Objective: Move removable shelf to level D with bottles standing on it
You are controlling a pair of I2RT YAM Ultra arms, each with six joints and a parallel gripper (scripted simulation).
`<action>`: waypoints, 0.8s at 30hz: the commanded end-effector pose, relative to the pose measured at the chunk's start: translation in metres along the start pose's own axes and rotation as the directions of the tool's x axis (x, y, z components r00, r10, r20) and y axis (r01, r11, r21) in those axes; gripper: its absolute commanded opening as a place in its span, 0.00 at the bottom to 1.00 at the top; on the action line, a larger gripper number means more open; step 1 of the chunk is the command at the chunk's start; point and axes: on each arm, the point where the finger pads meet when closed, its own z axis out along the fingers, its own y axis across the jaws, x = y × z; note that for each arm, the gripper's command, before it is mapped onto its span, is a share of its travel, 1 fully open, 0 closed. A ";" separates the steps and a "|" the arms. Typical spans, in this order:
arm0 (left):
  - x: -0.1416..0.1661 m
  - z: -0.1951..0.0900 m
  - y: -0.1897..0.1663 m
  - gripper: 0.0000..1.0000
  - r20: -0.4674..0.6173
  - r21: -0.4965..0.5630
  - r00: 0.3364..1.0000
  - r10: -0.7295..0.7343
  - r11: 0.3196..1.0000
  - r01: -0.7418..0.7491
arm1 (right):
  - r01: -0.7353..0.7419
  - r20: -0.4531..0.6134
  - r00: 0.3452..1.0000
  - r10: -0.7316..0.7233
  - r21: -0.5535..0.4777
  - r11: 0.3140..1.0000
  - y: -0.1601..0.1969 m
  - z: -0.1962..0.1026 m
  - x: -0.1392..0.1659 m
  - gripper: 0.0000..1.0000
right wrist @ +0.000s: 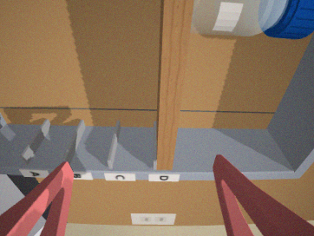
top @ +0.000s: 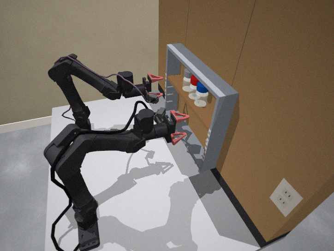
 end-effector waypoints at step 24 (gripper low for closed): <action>-0.001 -0.014 0.003 1.00 0.002 -0.004 1.000 0.000 1.000 0.000 | -0.034 0.002 0.999 0.034 0.053 0.998 -0.021 -0.016 0.001 1.00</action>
